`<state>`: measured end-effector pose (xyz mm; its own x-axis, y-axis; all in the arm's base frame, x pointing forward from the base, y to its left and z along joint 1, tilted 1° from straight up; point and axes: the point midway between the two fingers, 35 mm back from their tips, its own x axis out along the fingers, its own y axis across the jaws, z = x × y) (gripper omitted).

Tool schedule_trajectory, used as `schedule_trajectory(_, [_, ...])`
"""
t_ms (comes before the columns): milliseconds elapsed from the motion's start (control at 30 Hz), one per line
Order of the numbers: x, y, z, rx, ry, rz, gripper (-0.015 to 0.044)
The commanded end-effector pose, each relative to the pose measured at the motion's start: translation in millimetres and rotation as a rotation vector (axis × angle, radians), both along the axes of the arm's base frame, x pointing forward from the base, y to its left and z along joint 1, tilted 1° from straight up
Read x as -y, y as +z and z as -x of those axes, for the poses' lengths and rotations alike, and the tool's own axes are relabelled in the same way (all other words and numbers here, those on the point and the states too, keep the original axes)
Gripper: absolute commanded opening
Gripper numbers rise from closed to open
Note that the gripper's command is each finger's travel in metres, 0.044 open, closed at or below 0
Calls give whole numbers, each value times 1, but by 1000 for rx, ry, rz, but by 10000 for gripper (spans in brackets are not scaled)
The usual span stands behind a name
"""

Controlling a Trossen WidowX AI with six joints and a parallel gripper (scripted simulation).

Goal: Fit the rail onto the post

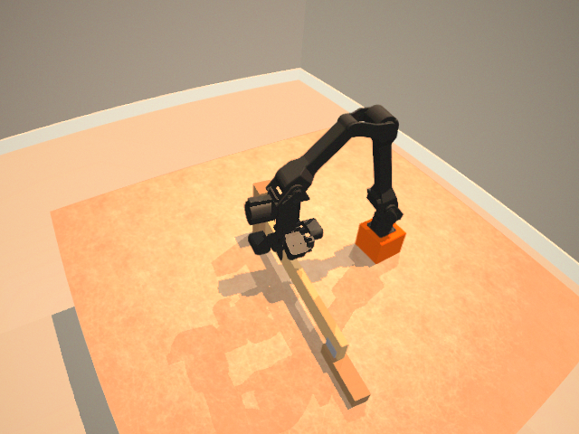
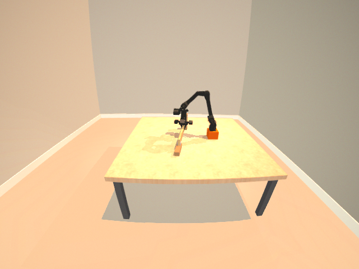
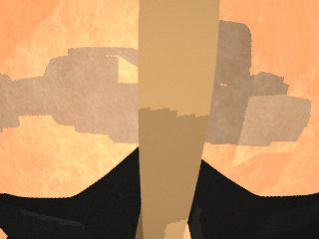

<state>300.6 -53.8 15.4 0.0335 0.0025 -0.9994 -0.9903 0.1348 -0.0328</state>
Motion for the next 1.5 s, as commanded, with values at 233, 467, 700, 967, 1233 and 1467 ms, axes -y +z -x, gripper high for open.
schedule_trajectory(233, [2,-1,0,1,-2,-1,0])
schedule_trajectory(467, [4,-1,0,1,-2,-1,0])
schedule_trajectory(700, [6,0,1,1,-2,-1,0])
schedule_trajectory(967, [7,2,1,1,-2,-1,0])
schedule_trajectory(1233, [7,3,1,1,-2,-1,0])
schedule_trajectory(1467, [7,4,1,1,-2,-1,0])
